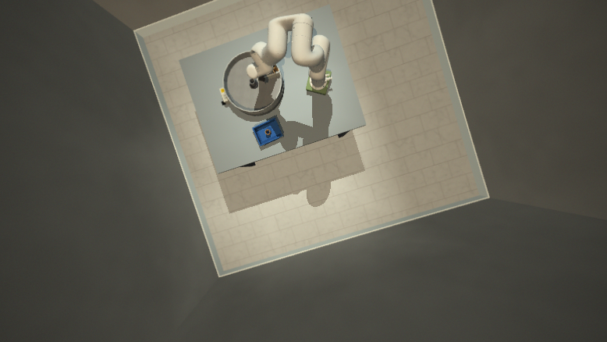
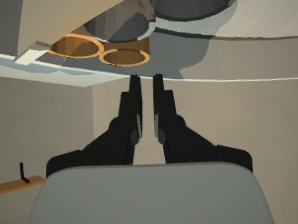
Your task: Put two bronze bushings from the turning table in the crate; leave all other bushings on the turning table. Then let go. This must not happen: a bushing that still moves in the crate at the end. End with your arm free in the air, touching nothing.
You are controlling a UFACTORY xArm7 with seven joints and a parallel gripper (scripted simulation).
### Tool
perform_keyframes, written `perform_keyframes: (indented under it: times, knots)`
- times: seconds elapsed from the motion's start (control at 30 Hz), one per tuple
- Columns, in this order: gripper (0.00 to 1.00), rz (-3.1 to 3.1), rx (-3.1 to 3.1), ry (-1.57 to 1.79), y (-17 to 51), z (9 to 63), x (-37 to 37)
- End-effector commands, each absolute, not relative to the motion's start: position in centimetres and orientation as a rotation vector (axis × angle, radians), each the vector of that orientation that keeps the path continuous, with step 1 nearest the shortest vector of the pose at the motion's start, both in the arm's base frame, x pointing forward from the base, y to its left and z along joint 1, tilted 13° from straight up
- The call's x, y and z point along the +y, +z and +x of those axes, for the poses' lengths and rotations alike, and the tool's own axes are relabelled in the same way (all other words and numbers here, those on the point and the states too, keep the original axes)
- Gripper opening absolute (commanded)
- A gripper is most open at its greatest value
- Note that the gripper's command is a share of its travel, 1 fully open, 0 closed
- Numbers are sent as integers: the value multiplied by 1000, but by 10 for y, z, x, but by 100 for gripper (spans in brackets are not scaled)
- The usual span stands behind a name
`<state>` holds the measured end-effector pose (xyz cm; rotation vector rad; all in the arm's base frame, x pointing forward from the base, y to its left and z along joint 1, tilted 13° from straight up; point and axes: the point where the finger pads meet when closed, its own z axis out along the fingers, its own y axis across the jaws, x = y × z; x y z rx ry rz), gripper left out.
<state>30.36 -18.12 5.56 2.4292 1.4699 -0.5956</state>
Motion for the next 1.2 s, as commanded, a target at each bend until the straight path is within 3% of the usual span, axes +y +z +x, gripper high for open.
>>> perform_keyframes:
  times: [0.0, 1.17]
  knots:
    - [10, 2429, 1467, -593, 56, 305, -182]
    - [10, 2429, 1467, -593, 36, 307, -178]
